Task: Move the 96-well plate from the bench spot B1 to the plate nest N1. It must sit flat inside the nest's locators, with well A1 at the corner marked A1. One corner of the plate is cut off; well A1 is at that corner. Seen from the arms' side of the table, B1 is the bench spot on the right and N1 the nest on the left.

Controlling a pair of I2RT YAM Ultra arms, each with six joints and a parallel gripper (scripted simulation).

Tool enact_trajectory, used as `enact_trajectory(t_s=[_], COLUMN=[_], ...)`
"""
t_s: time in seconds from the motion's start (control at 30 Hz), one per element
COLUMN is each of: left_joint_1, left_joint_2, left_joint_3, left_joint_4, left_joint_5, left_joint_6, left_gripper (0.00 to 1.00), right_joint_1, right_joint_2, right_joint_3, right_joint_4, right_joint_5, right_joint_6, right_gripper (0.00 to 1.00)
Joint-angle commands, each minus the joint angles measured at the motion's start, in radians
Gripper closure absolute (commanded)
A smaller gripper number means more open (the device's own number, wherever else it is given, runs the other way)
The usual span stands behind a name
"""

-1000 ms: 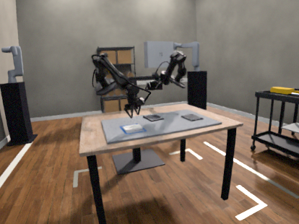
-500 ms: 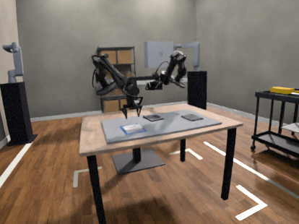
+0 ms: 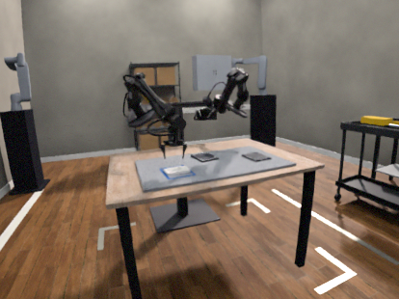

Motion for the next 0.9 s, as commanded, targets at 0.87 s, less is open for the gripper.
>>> enact_trajectory(t_s=[0.87], left_joint_1=[-0.013], left_joint_2=[0.003], left_joint_3=[-0.012], left_joint_4=[0.004], left_joint_5=[0.001], left_joint_6=[-0.008], left_gripper=[0.00], right_joint_1=[-0.011], right_joint_2=[0.062], right_joint_3=[0.043], right_joint_4=[-0.105], right_joint_5=[-0.095], right_joint_6=[1.194], right_gripper=[0.00])
